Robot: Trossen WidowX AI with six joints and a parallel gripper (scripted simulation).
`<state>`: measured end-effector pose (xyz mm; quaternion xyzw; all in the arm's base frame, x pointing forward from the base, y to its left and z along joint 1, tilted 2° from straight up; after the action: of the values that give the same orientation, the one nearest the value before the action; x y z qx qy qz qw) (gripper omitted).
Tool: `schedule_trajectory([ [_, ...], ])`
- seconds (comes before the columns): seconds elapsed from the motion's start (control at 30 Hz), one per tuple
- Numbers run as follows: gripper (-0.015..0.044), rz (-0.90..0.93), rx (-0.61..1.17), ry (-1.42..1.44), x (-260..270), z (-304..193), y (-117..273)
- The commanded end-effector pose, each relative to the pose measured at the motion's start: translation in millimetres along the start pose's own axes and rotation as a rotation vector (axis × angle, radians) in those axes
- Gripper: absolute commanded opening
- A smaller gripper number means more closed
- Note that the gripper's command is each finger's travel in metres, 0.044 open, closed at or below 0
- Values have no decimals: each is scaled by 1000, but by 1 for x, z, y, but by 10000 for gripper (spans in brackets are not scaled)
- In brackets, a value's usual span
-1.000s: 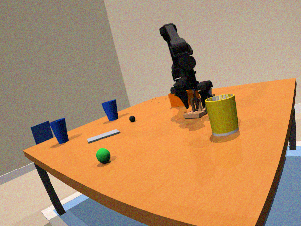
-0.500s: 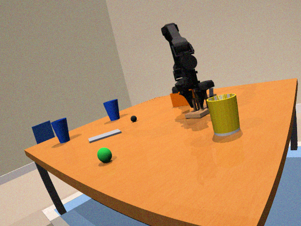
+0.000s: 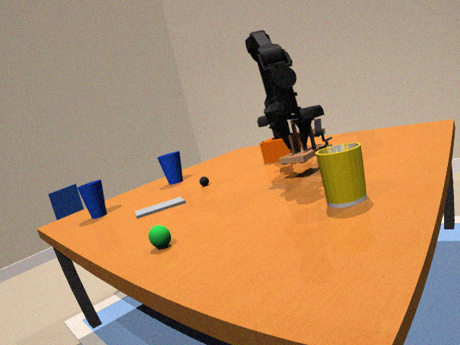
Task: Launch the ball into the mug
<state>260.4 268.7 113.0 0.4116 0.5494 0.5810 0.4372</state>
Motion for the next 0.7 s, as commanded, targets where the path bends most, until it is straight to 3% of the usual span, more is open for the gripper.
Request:
schedule_trajectory([
  [0.0,0,3,-6,109,1,1,3],
  [0.67,0,3,-8,765,20,2,2],
])
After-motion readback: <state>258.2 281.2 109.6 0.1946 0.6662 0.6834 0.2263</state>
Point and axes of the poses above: the point midway between the two fingers, 35 mm back from their tips, its own y axis back along the fingers, its own x axis across the jaws, z = x × y, the point moved 6 cm from there along y, back along the fingers, and after that the axes turned 12 degrees about y, right-handed, at the moved point
